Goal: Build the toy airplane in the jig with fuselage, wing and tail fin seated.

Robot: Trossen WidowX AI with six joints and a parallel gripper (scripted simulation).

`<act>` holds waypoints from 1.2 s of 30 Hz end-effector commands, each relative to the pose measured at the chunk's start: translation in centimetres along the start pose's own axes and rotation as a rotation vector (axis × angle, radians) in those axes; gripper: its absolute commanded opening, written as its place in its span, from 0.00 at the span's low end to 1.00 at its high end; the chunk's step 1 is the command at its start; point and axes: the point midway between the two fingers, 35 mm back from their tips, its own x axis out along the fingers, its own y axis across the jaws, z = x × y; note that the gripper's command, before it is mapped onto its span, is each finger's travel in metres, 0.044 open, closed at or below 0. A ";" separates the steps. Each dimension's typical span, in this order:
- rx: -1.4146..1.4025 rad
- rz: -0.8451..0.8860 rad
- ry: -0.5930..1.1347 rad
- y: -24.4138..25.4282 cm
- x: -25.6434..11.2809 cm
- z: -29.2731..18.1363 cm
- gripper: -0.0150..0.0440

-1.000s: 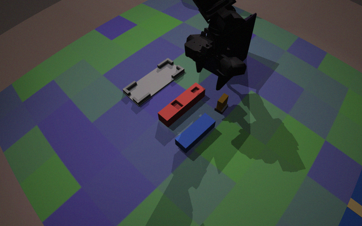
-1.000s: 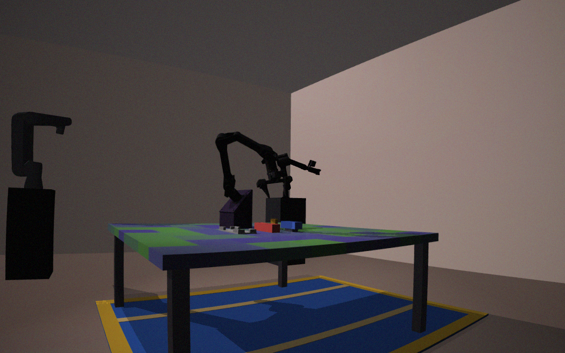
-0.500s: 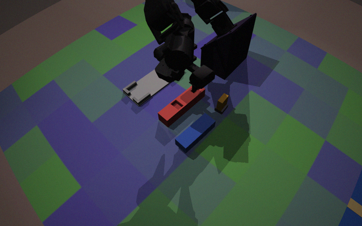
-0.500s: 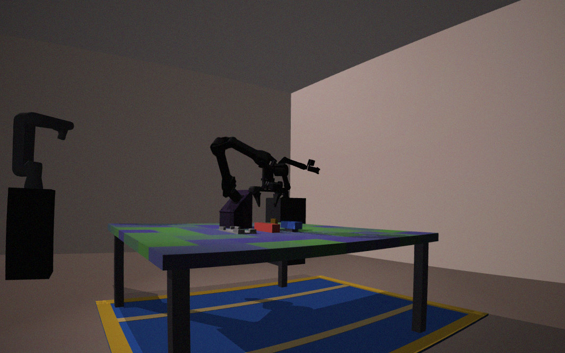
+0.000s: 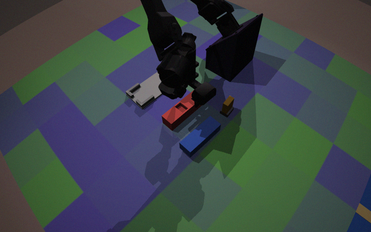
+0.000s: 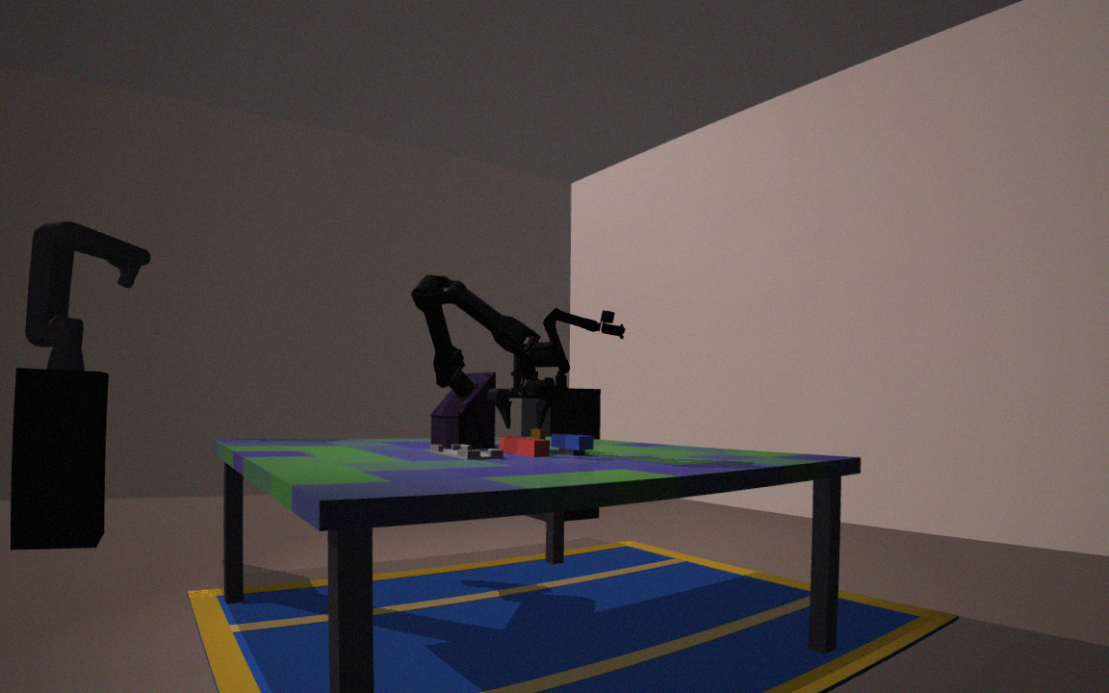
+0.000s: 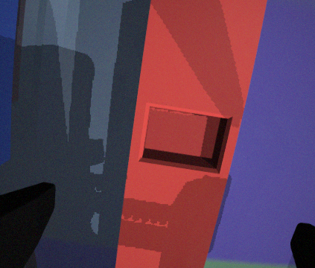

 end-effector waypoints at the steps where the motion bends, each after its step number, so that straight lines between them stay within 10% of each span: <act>1: -0.014 -0.009 0.007 0.0 1.0 -0.3 1.00; 36: -0.015 -0.012 0.007 -0.1 5.8 -0.4 0.96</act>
